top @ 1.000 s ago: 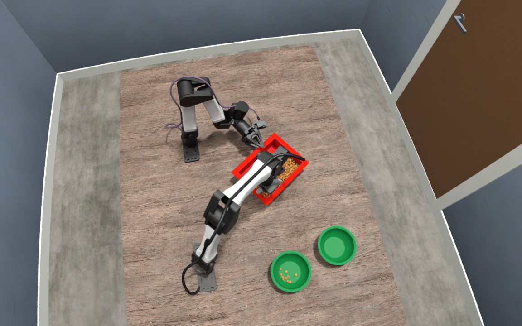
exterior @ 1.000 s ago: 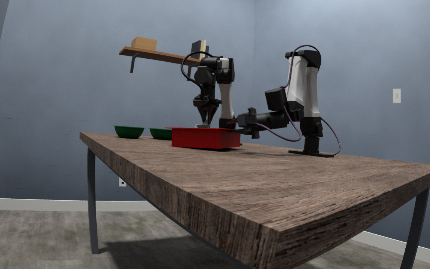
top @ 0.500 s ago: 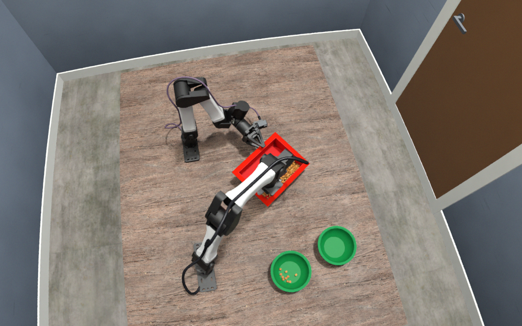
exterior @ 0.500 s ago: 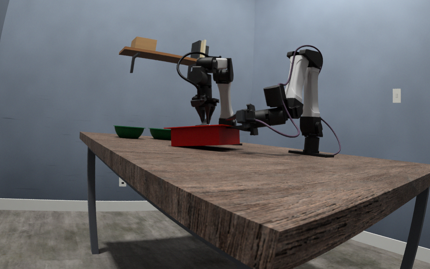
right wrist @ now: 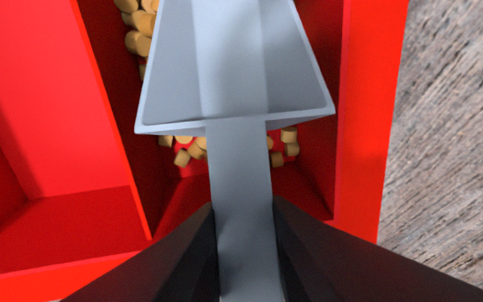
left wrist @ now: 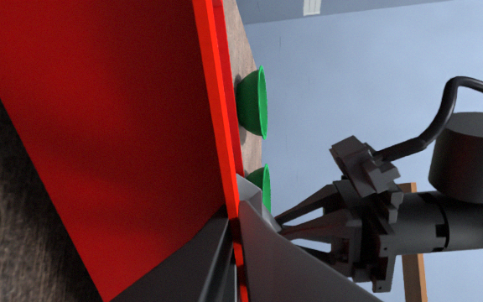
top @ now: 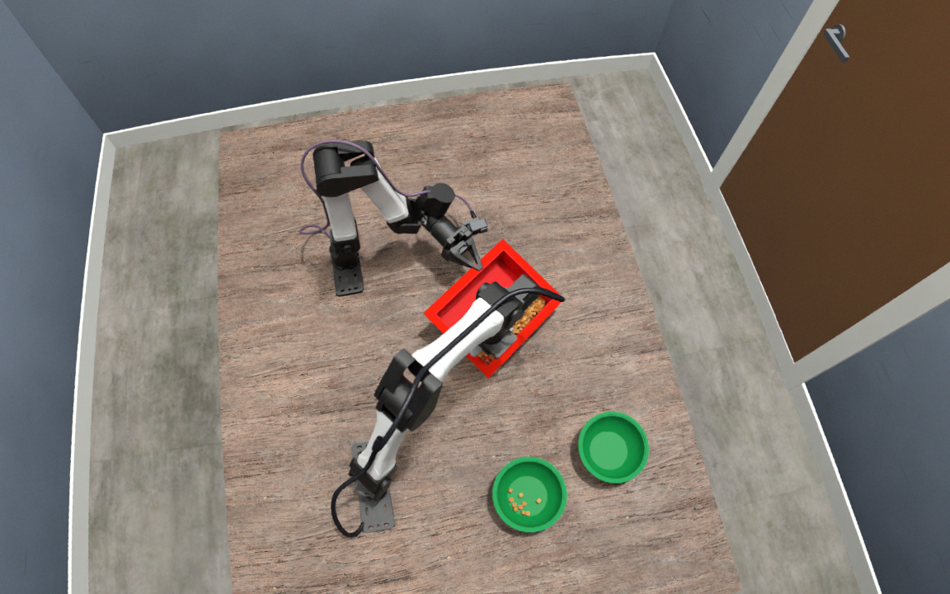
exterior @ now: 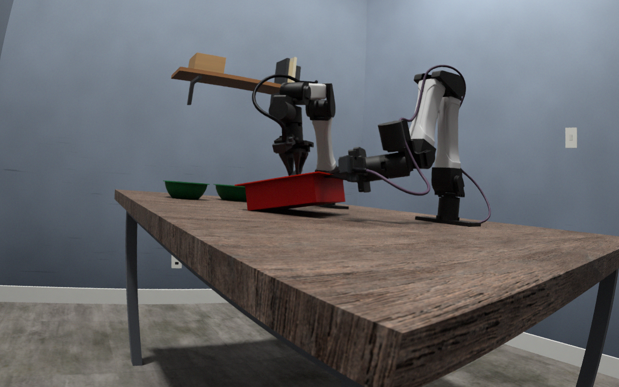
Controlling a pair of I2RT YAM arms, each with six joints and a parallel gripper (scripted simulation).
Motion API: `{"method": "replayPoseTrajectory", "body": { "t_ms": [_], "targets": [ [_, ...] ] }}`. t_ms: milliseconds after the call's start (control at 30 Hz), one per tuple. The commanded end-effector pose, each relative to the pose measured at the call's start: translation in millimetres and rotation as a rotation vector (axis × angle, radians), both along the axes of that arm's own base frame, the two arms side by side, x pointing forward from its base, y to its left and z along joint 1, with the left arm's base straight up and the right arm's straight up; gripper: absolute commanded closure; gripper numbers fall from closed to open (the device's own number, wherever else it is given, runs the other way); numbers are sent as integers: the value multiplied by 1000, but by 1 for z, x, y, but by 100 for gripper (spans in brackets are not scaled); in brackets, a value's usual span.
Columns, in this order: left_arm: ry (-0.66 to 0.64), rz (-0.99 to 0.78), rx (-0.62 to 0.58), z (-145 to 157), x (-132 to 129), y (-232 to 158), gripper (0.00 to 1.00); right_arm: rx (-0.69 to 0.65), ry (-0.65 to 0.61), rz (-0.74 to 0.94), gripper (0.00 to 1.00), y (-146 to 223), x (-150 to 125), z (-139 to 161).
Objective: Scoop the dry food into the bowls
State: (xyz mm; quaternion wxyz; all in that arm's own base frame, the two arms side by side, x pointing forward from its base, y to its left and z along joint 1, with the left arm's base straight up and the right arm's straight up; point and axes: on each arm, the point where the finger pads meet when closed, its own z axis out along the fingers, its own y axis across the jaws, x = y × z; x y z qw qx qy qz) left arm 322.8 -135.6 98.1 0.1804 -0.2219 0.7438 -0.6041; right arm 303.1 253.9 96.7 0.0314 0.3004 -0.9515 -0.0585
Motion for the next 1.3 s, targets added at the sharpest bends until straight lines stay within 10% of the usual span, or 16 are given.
{"method": "replayPoseTrajectory", "body": {
  "t_ms": [0,1267],
  "targets": [
    [-111,-17,8,25,10,-2,100,56,-69,4,100,8,6,29],
    [-14,-10,94,30,12,-10,100,165,50,21,100,-4,18,22]
  ]
}}
